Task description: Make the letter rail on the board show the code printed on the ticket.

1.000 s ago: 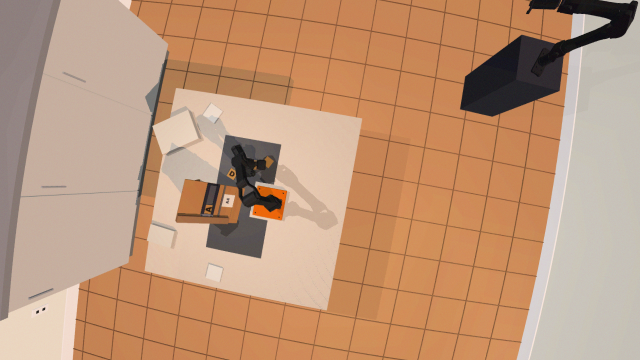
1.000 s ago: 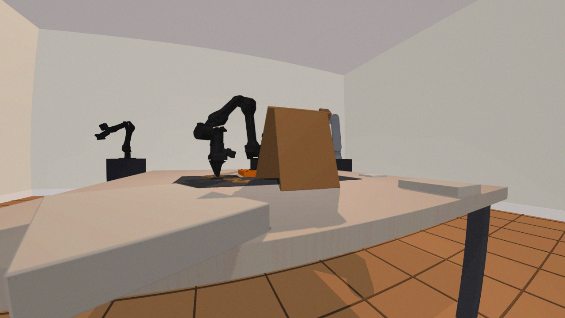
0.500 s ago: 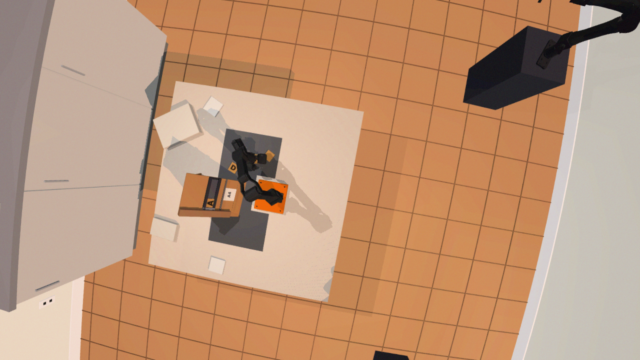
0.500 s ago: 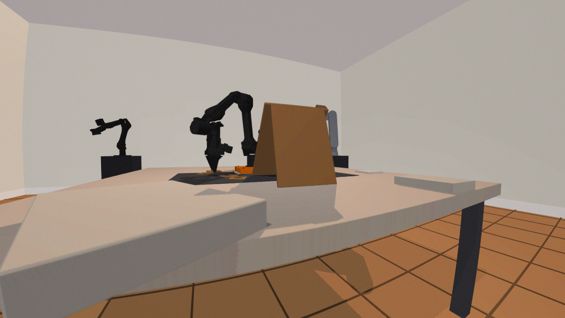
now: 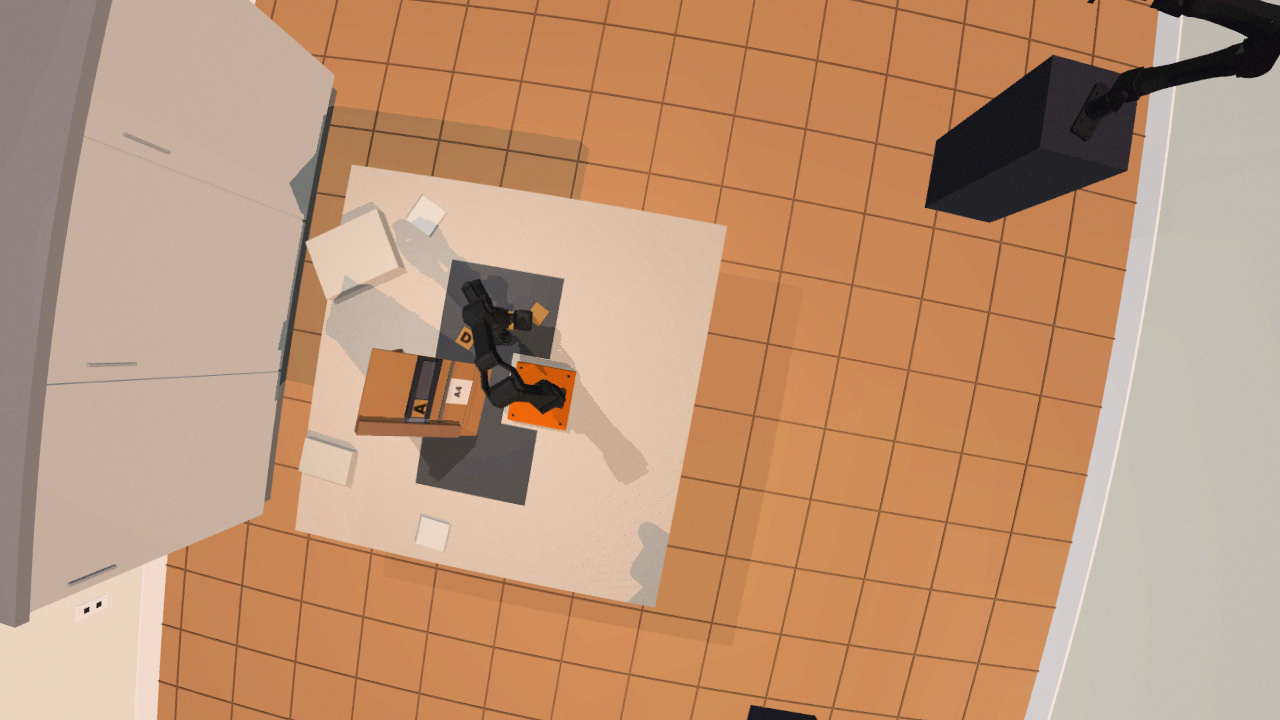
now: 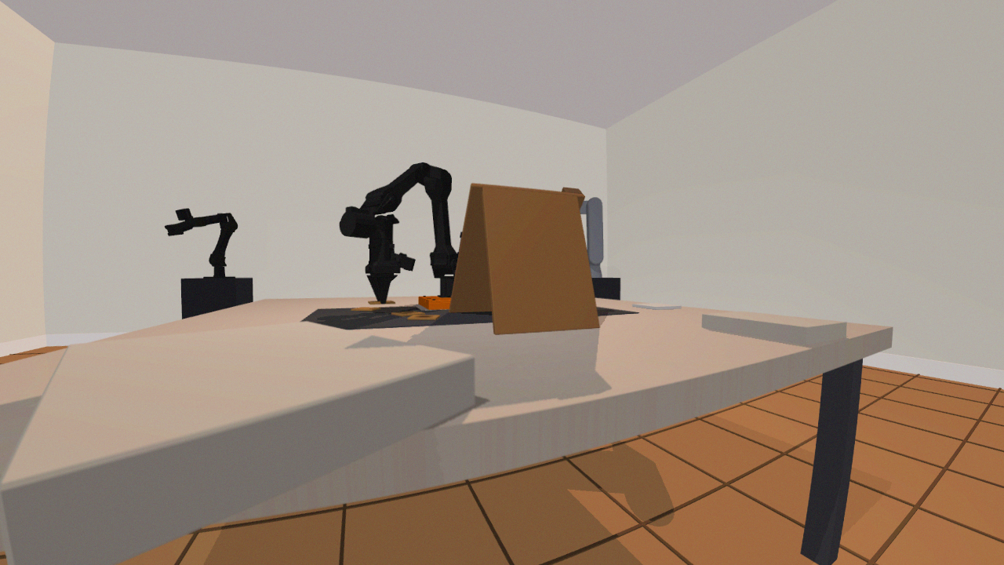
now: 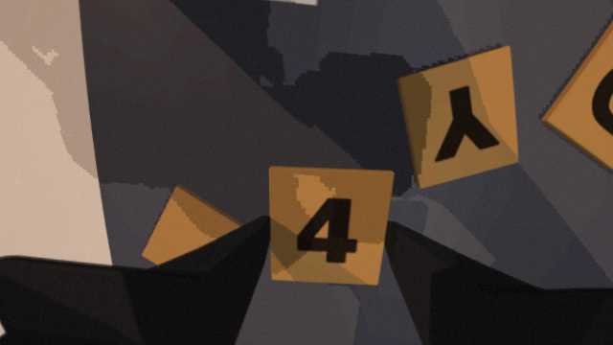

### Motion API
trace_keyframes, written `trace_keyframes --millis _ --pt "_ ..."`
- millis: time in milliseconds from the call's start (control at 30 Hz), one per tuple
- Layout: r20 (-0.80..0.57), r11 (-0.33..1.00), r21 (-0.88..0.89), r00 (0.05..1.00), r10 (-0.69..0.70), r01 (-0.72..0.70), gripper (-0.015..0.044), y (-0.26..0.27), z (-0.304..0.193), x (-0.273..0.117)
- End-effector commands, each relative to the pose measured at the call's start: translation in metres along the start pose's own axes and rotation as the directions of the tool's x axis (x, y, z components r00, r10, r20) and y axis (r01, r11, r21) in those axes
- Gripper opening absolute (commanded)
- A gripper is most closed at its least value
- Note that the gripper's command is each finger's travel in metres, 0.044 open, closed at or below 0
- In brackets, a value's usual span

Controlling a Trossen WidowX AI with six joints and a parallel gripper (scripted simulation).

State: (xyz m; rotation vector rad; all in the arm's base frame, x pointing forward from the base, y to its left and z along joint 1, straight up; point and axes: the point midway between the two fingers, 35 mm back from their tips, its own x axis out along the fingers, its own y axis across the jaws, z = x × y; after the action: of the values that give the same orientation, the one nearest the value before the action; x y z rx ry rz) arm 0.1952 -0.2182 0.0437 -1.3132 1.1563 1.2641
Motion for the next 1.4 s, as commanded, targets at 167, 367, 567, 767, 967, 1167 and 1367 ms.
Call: trace_keyframes --millis 167,367,567,767,967,1167,1367 --pt "-0.004 1.0 0.004 1.0 0.0 0.0 0.0 0.0 0.0 -0.006" --pt "-0.001 1.0 0.005 1.0 -0.002 0.002 0.0 0.0 0.001 -0.005" --pt "-0.034 0.984 0.163 0.997 -0.068 0.072 0.0 -0.015 0.001 -0.011" --pt "-0.066 0.93 0.332 0.987 -0.143 0.157 0.0 -0.031 0.001 -0.018" --pt "-0.094 0.842 0.485 0.971 -0.219 0.237 0.0 -0.047 0.003 -0.027" --pt "-0.116 0.724 0.62 0.948 -0.295 0.302 0.0 -0.063 0.005 -0.036" --pt "-0.133 0.584 0.736 0.919 -0.371 0.342 0.0 -0.079 0.009 -0.047"
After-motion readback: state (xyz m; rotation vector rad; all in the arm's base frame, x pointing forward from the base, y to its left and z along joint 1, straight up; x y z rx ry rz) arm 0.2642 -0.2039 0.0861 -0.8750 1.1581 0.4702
